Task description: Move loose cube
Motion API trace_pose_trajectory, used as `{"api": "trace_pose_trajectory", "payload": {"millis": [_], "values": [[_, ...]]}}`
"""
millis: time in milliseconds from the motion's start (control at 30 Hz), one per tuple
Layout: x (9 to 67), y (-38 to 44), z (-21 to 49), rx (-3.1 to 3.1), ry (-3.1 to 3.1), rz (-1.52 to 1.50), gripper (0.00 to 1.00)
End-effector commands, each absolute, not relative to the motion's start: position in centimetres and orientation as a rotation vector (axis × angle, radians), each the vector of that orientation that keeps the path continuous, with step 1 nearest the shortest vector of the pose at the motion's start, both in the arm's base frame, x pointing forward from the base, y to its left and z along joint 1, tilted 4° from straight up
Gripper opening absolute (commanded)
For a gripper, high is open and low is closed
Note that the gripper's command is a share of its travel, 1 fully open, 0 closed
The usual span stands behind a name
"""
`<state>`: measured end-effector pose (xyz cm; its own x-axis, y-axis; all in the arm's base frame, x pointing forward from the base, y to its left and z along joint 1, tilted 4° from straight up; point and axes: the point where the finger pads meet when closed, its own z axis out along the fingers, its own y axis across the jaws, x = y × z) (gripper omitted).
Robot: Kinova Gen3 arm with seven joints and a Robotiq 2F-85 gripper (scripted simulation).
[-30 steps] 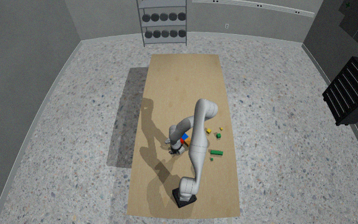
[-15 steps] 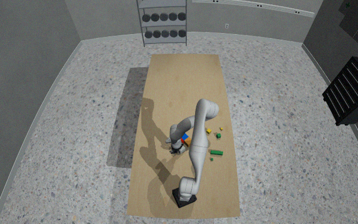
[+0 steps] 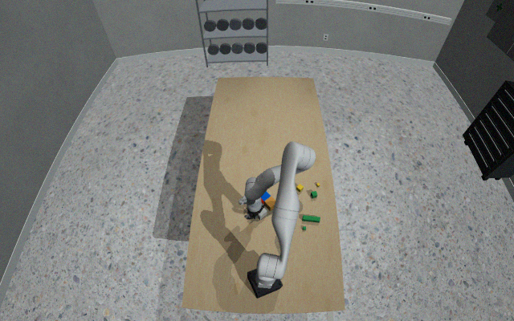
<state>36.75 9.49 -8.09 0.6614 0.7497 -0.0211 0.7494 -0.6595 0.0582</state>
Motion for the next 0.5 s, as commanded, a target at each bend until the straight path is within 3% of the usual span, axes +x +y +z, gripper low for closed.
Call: {"api": "trace_pose_trajectory", "payload": {"millis": [0, 467], "values": [[37.02, 9.29, -8.01, 2.808, 1.263, 0.011, 0.10], [37.54, 8.83, -7.97, 2.808, 1.263, 0.011, 0.10]]}}
